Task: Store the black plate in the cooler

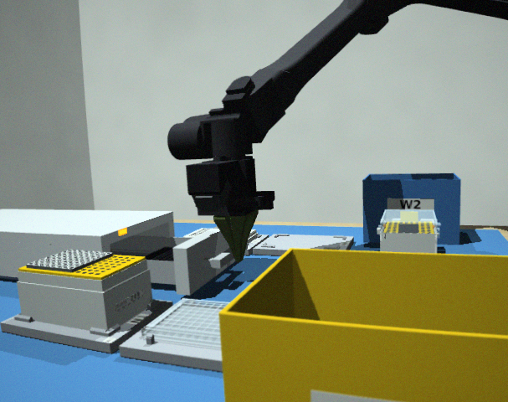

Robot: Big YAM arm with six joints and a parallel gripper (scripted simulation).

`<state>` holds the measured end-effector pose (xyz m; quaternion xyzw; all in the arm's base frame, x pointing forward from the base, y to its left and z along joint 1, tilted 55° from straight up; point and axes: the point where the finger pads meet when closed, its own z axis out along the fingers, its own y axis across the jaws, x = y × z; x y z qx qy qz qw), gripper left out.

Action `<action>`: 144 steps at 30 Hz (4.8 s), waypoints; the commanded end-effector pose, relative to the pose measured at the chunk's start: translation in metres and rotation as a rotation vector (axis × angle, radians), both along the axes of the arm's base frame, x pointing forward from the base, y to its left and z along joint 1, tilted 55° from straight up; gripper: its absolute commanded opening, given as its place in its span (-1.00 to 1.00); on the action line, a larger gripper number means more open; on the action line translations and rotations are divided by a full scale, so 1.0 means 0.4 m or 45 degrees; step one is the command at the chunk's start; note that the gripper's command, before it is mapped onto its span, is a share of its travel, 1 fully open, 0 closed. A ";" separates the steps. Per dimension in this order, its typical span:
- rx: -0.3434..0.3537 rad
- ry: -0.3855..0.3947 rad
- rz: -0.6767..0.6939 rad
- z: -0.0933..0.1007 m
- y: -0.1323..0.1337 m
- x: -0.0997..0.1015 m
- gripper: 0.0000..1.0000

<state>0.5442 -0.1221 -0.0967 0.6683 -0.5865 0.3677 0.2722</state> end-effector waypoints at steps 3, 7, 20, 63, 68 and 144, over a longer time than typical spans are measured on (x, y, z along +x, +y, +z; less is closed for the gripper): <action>0.008 -0.061 0.047 0.027 0.060 0.051 -1.00; 0.008 -0.061 0.047 0.027 0.060 0.051 -1.00; 0.008 -0.026 0.046 0.007 0.068 0.073 -1.00; 0.010 -0.072 0.049 0.047 0.083 0.153 -1.00; 0.010 -0.072 0.049 0.047 0.083 0.153 -1.00; 0.010 -0.072 0.052 0.047 0.106 0.249 -1.00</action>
